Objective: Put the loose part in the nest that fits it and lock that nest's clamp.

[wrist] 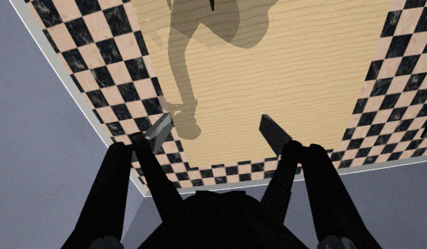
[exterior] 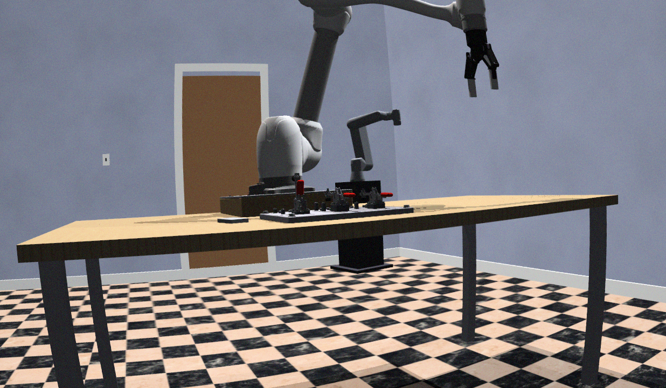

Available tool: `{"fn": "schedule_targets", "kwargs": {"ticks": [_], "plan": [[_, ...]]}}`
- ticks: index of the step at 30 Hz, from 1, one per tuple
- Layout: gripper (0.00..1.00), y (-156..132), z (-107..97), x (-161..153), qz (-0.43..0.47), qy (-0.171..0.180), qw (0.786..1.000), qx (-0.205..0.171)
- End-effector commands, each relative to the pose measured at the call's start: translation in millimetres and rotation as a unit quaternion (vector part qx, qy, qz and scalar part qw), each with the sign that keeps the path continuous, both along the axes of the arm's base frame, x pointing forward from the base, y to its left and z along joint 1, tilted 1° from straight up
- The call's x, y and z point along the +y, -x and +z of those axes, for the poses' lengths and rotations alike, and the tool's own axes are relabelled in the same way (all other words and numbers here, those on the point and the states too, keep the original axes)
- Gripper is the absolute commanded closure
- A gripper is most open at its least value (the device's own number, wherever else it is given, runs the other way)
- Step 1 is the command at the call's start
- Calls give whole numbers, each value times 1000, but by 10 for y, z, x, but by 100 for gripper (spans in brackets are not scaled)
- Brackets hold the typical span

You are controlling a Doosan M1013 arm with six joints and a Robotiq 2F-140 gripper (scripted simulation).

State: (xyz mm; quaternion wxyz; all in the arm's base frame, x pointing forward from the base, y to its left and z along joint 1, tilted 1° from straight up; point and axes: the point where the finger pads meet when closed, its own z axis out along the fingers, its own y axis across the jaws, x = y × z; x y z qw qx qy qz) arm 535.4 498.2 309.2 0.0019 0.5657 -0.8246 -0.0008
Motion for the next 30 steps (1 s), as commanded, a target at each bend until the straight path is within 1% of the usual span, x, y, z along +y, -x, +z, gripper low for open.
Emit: {"fn": "schedule_targets", "kwargs": {"ticks": [1,18,22,26,28,30], "plan": [[0,0,1,0,0,0,1000,0],[0,0,1,-1,0,0,1000,0],[0,-28,-7,-62,6,0,1000,0],[0,-136,-44,-317,33,0,999,0],[0,-222,-76,-543,57,0,998,0],[0,-320,-120,-841,88,0,996,0]]}}
